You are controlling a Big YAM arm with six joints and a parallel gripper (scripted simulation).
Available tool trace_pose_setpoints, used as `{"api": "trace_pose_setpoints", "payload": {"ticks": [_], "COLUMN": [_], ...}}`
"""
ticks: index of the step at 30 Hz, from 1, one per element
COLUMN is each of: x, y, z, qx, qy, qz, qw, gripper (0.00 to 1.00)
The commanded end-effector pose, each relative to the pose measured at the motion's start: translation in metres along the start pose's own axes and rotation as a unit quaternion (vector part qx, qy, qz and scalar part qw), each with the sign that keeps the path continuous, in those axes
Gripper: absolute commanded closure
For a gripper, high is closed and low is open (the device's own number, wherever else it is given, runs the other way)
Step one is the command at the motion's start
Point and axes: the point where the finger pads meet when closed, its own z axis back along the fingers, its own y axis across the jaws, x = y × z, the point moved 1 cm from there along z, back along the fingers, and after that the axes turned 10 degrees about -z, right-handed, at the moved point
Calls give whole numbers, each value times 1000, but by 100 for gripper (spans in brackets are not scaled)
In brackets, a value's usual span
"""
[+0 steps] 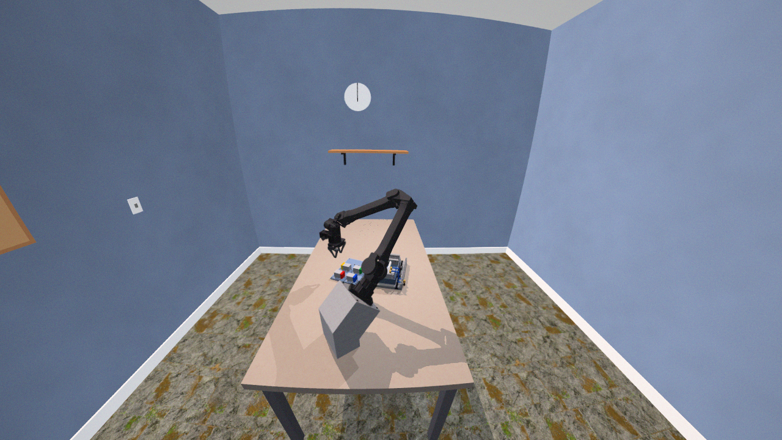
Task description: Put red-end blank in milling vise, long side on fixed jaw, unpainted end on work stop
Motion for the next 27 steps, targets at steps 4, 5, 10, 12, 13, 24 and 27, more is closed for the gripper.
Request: {"api": "trace_pose_setpoints", "payload": {"ticks": [4, 5, 10, 12, 13, 24, 27], "x": [3, 3, 3, 3, 3, 3, 4], "y": [7, 7, 7, 7, 7, 7, 8], "z": [11, 11, 11, 11, 11, 11, 9], "qx": [-4, -4, -4, -4, -4, -4, -4], "qy": [-15, -15, -15, -15, -15, -15, -15], "qz": [12, 12, 12, 12, 12, 12, 13], "qw": [1000, 1000, 1000, 1000, 1000, 1000, 1000], "gripper": [36, 36, 36, 36, 36, 36, 36]}}
